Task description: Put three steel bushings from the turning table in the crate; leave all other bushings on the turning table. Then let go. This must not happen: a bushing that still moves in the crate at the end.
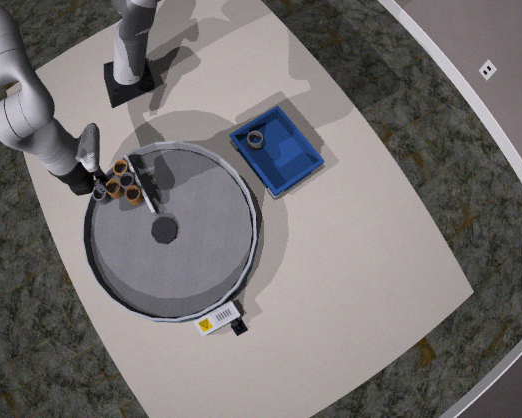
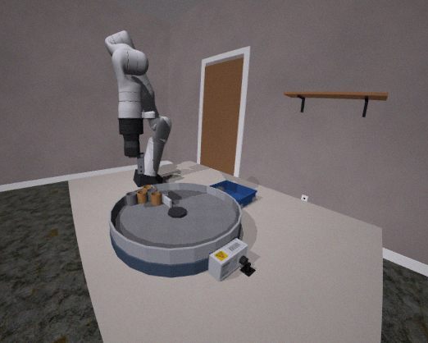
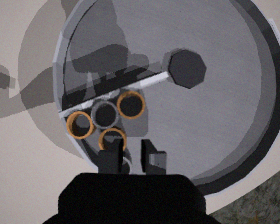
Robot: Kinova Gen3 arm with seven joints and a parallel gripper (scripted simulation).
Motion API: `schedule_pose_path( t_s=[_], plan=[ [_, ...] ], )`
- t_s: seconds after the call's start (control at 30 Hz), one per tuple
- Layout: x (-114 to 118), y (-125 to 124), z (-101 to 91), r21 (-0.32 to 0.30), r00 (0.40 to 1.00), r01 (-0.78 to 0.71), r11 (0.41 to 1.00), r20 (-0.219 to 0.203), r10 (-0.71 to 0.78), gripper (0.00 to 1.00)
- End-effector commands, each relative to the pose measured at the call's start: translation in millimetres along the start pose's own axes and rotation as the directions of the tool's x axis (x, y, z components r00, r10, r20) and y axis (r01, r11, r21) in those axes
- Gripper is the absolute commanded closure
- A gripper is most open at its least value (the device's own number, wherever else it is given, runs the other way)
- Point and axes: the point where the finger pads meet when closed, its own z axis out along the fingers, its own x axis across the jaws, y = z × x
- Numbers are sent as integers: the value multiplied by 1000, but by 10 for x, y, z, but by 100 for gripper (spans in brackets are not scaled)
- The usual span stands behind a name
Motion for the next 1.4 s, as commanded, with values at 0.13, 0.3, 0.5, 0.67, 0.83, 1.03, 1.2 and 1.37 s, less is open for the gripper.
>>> schedule_pose_path(
  t_s=[0.13, 0.3, 0.5, 0.67, 0.83, 1.03, 1.2, 1.37],
  plan=[
    [13, -252, -212, -2, 1000, 0, 1000, -2, 0, 55],
    [18, -420, -348, -2, 1000, 0, 1000, -2, 0, 55],
    [18, -420, -348, -2, 1000, 0, 1000, -2, 0, 55],
    [34, -560, -466, -4, 1000, 9, 1000, -7, -9, 55],
    [38, -813, -668, -4, 1000, 9, 1000, -7, -9, 55],
    [38, -813, -668, -4, 1000, 9, 1000, -7, -9, 55],
    [55, -866, -719, -7, 1000, 18, 1000, -13, -18, 55],
    [55, -1205, -989, -7, 1000, 18, 1000, -13, -18, 55]
  ],
)
